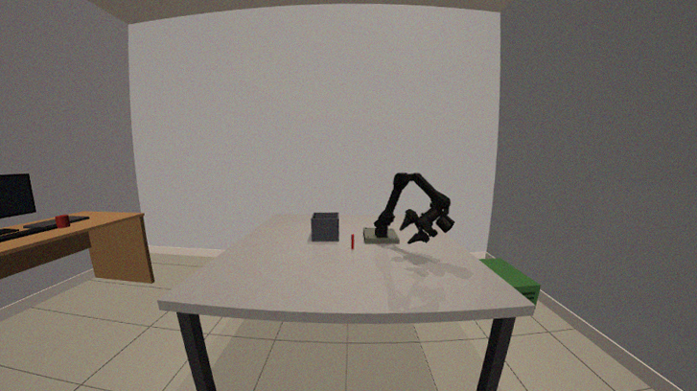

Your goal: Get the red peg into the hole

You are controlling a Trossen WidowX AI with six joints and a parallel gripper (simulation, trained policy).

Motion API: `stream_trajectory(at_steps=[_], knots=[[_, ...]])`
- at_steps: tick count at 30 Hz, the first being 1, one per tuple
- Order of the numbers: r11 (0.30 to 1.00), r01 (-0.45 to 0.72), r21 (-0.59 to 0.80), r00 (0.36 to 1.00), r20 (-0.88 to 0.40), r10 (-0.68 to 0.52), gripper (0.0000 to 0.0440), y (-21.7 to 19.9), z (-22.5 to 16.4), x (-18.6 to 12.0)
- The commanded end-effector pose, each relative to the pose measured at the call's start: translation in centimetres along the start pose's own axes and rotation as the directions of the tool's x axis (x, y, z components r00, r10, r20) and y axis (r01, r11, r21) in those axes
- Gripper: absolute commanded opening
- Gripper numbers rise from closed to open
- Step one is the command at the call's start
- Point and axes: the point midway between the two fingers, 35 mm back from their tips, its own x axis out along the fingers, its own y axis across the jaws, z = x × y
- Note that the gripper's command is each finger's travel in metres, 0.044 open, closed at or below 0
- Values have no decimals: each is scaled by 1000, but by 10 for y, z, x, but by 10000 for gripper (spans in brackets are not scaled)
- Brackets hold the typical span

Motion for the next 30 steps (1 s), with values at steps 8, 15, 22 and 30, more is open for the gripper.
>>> stream_trajectory(at_steps=[8, 15, 22, 30], knots=[[955, -42, 293, 984, -151, 90, 426, -35, -19, 33], [872, -32, 488, 955, -243, 171, 416, -56, -35, 53], [753, 8, 658, 911, -316, 266, 413, -72, -55, 69], [578, 84, 812, 848, -362, 386, 416, -87, -77, 84]])
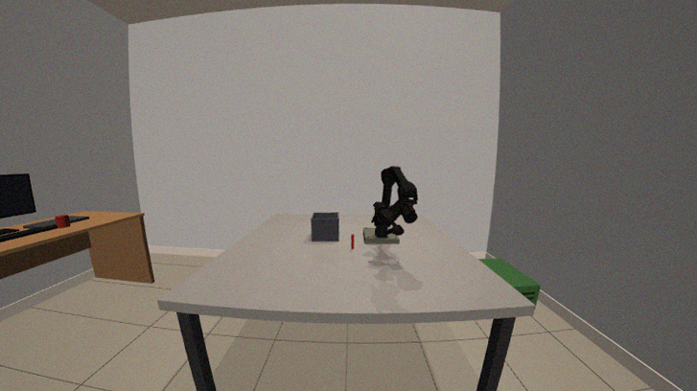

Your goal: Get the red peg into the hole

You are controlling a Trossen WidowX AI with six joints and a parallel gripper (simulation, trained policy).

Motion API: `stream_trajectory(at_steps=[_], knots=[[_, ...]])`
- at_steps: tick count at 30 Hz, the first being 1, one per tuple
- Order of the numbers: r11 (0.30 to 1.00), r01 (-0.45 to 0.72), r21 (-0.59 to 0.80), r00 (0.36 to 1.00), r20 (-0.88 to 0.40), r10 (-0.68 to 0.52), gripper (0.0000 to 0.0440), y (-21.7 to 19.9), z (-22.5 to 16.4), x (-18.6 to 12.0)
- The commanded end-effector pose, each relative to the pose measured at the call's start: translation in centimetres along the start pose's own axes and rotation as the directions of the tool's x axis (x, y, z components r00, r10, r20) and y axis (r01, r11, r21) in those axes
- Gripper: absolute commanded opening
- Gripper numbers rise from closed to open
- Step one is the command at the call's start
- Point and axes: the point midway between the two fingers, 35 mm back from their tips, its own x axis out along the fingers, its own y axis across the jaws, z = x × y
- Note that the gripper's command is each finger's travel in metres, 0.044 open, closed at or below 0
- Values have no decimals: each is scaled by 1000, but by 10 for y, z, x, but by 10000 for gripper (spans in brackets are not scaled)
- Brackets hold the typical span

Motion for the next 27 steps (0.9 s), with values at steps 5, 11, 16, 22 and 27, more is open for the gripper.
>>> stream_trajectory(at_steps=[5, 11, 16, 22, 27], knots=[[978, -25, 207, 993, -110, 48, 420, -20, 2, 11], [923, -23, 384, 976, -193, 104, 427, -37, 3, 20], [853, -6, 522, 955, -249, 159, 433, -51, 3, 27], [742, 31, 670, 926, -299, 232, 440, -66, 3, 35], [629, 74, 774, 899, -325, 294, 440, -79, 2, 41]])
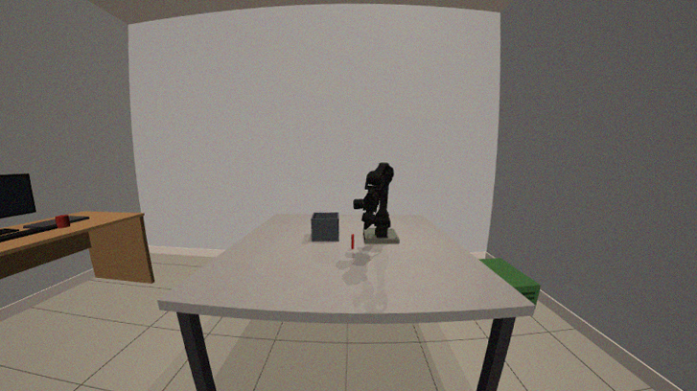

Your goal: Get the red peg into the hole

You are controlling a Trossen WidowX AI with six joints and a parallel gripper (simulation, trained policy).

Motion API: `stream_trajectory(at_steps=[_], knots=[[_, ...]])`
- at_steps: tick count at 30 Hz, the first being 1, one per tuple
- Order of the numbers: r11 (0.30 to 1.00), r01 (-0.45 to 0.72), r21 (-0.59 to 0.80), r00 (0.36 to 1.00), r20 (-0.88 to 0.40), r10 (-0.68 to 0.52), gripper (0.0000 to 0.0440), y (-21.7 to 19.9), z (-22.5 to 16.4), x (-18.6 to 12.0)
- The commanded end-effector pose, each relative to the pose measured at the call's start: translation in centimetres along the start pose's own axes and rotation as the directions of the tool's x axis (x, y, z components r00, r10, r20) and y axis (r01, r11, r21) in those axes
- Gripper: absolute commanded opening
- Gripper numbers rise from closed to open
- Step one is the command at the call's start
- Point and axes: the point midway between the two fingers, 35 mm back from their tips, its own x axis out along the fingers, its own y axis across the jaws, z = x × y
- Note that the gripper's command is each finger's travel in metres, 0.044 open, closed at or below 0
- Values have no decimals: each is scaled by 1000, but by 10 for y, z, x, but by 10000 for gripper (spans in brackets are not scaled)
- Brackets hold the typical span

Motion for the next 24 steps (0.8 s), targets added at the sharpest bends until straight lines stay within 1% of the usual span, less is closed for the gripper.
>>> stream_trajectory(at_steps=[1, 7, 13, 18, 24], knots=[[996, -13, 89, 999, -39, 17, 440, -4, 5, 1], [960, -20, 278, 992, -113, 53, 440, -15, 17, 5], [894, 0, 449, 979, -180, 90, 440, -25, 26, 12], [836, 28, 548, 968, -223, 113, 440, -32, 30, 21], [775, 63, 628, 955, -263, 135, 440, -37, 30, 34]])
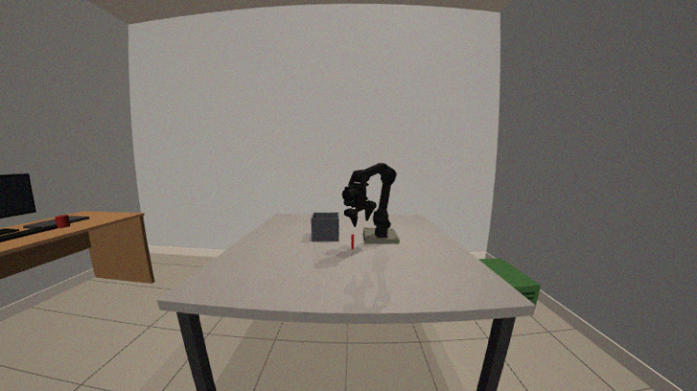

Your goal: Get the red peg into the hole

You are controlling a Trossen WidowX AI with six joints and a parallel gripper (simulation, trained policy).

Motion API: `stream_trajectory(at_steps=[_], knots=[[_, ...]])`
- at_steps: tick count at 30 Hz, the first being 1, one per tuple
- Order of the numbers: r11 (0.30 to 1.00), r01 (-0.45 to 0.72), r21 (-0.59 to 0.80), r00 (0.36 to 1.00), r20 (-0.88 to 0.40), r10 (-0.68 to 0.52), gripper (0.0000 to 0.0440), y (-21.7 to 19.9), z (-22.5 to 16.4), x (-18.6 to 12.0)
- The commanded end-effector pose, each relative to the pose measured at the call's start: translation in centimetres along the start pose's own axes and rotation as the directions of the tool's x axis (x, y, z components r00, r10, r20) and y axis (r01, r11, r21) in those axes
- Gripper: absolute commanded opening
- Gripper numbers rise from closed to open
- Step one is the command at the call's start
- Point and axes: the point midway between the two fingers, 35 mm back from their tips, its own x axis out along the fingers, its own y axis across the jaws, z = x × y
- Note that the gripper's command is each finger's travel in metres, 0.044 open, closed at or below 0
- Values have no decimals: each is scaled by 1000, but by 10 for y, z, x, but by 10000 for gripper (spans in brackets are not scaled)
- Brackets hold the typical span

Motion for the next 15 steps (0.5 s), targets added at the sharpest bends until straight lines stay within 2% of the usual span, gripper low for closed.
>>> stream_trajectory(at_steps=[1, 15], knots=[[999, 3, 49, 1000, -25, -1, 440, -1, 2, 6], [978, -20, 209, 993, -108, 43, 440, 15, 7, 53]])
